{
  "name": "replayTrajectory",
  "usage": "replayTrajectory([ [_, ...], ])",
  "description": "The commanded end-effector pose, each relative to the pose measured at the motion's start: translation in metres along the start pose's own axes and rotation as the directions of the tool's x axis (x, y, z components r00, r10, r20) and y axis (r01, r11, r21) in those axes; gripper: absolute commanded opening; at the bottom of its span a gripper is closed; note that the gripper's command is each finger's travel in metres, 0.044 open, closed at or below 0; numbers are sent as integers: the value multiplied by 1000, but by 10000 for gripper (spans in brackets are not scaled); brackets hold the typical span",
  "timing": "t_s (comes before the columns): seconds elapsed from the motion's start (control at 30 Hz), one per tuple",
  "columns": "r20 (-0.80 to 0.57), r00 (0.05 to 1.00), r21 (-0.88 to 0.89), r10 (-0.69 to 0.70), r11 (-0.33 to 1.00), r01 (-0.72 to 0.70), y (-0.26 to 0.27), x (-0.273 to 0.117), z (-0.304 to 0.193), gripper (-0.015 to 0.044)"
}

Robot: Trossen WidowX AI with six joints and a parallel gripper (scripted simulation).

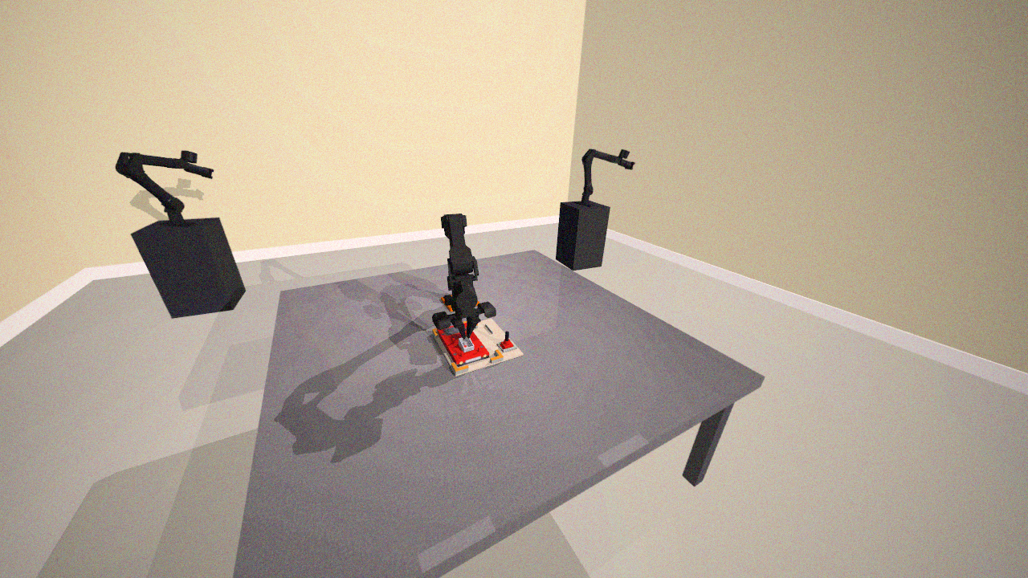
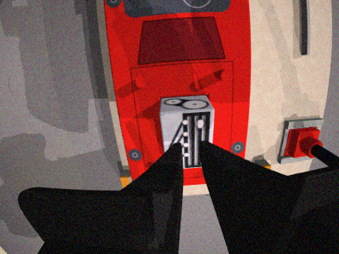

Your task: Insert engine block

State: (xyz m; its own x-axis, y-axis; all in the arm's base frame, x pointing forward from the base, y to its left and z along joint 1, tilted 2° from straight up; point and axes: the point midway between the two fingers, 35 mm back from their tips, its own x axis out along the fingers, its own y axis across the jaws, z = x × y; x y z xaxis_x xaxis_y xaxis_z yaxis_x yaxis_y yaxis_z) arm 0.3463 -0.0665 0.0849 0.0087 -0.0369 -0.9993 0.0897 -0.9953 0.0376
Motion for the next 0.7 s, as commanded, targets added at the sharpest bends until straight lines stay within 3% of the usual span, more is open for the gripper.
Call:
replayTrajectory([
  [0.0, 0, 1000, 2, 2, 1000, -2, 0, -1, 0, 0],
  [0.67, 0, 1000, 2, 2, 1000, -2, 0, 4, 0, 0],
])
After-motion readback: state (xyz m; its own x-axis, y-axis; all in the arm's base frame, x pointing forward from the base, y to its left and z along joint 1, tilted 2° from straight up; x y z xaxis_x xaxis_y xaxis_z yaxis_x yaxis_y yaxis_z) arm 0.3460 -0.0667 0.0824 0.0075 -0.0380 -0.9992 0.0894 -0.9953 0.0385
